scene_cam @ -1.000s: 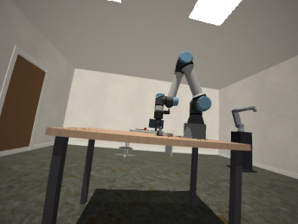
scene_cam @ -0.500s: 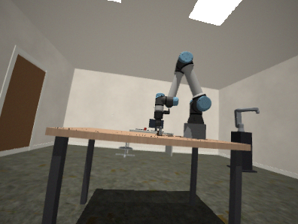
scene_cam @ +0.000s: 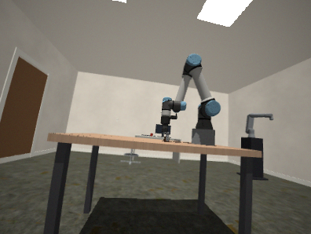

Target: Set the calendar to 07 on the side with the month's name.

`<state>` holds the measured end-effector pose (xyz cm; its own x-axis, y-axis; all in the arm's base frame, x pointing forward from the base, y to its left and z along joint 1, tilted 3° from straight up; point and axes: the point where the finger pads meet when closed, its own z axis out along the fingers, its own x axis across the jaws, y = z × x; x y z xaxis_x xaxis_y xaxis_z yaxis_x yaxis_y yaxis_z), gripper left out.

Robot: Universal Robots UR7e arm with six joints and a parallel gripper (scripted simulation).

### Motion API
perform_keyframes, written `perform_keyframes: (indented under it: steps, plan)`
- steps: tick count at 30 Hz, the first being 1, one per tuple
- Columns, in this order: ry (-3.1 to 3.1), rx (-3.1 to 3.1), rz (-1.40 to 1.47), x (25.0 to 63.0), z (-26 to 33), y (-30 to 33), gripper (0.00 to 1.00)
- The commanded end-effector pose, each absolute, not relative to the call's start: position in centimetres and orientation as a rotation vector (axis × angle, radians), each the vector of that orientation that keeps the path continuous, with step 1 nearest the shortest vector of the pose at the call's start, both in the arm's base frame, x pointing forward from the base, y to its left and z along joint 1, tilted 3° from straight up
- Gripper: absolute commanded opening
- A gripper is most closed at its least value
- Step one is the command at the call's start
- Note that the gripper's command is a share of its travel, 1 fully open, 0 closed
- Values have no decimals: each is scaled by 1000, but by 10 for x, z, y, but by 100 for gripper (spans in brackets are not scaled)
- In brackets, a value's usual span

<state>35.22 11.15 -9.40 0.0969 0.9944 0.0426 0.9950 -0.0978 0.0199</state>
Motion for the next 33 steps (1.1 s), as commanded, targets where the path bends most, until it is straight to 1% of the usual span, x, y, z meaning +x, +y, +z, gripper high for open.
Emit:
perform_keyframes:
  steps: [1, 13, 23, 33]
  plan:
    - [-2101, -2317, -72, 353, -94, 112, 90]
    - [-2101, -2317, -72, 353, -92, 111, 90]
    - [-2101, -2317, -72, 352, -77, 111, 90]
    - [-2101, -2317, -72, 351, -39, 109, 90]
